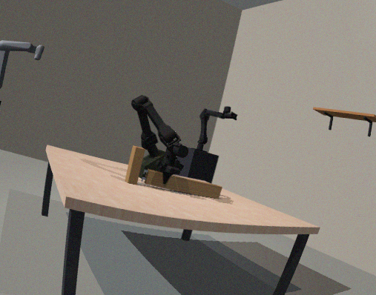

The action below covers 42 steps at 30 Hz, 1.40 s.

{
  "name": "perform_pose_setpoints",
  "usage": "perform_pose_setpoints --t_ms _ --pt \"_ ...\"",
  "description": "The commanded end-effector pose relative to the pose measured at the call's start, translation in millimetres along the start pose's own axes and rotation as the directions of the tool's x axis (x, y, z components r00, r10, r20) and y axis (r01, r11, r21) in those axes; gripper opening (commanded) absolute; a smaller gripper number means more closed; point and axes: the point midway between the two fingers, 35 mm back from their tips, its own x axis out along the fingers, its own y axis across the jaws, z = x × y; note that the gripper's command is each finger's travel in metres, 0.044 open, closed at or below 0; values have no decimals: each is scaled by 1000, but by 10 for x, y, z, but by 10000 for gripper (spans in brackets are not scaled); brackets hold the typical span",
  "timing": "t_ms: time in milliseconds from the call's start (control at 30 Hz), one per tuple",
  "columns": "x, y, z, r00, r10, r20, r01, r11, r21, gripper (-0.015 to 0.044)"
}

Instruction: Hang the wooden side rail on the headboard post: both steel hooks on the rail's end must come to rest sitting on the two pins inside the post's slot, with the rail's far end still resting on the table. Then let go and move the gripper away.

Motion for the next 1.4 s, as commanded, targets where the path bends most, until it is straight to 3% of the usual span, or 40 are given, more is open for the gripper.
perform_pose_setpoints --t_ms 0,1367 --pt "-61 -47 -4 1000 -20 3 20 1000 14 0" --pt "-130 -46 -4 1000 -20 4 20 1000 14 0"
